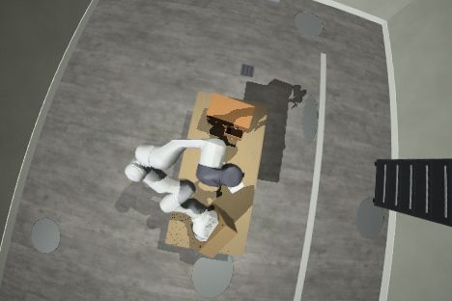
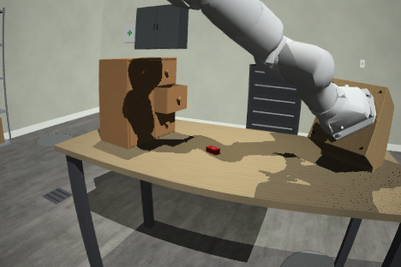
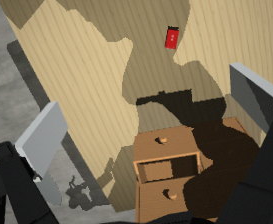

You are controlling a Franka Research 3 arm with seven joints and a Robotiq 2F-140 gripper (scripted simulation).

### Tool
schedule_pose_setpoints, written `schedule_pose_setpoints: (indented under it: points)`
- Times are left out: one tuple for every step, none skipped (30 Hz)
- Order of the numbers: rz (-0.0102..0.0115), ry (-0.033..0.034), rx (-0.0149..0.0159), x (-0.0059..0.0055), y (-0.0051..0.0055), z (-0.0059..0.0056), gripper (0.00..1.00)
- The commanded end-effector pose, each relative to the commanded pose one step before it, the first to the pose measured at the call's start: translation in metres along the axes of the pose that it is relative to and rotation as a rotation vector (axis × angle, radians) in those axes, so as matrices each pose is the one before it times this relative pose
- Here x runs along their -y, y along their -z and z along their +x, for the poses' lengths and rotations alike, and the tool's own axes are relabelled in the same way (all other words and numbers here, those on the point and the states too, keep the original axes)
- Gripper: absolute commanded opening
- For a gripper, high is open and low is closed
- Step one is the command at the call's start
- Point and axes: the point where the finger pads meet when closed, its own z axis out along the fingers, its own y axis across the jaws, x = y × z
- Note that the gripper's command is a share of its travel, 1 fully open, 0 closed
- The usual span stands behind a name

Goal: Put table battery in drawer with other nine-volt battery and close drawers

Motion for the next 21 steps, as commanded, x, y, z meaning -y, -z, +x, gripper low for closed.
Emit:
schedule_pose_setpoints:
  points:
    - [-0.01228, -0.02489, -0.00698, -0.00335, -0.00085, -0.00044, 1.00]
    - [0.00001, 0.00000, -0.00001, -0.00007, 0.00000, -0.00220, 1.00]
    - [-0.00001, 0.00001, 0.00001, -0.00012, -0.00001, -0.00303, 1.00]
    - [0.00000, 0.00000, 0.00000, -0.00014, 0.00000, -0.00383, 1.00]
    - [0.00001, 0.00000, -0.00001, -0.00016, 0.00000, -0.00461, 1.00]
    - [0.00000, 0.00000, 0.00000, -0.00020, 0.00000, -0.00534, 1.00]
    - [-0.00001, 0.00000, 0.00001, -0.00022, 0.00000, -0.00597, 1.00]
    - [0.00002, -0.00001, -0.00003, -0.00021, 0.00001, -0.00645, 1.00]
    - [-0.00001, 0.00000, 0.00001, -0.00025, 0.00000, -0.00686, 1.00]
    - [-0.00002, 0.00001, 0.00003, -0.00028, -0.00001, -0.00713, 1.00]
    - [0.00002, -0.00001, -0.00004, -0.00024, 0.00001, -0.00719, 1.00]
    - [0.00001, 0.00000, -0.00002, -0.00025, 0.00000, -0.00719, 1.00]
    - [-0.00001, 0.00000, 0.00002, -0.00026, 0.00000, -0.00708, 1.00]
    - [-0.00001, 0.00000, 0.00002, -0.00026, 0.00000, -0.00682, 1.00]
    - [0.00002, 0.00000, -0.00005, -0.00021, 0.00001, -0.00641, 1.00]
    - [0.00000, 0.00000, 0.00000, 0.00000, 0.00000, 0.00000, 1.00]
    - [0.00000, 0.00000, 0.00000, 0.00000, 0.00000, 0.00000, 1.00]
    - [-0.00001, 0.00000, 0.00002, -0.00023, 0.00000, -0.00600, 1.00]
    - [0.00000, 0.00000, 0.00000, -0.00020, 0.00000, -0.00546, 1.00]
    - [0.00000, 0.00000, -0.00001, -0.00017, 0.00000, -0.00486, 1.00]
    - [0.00000, 0.00000, 0.00000, -0.00015, 0.00000, -0.00423, 1.00]
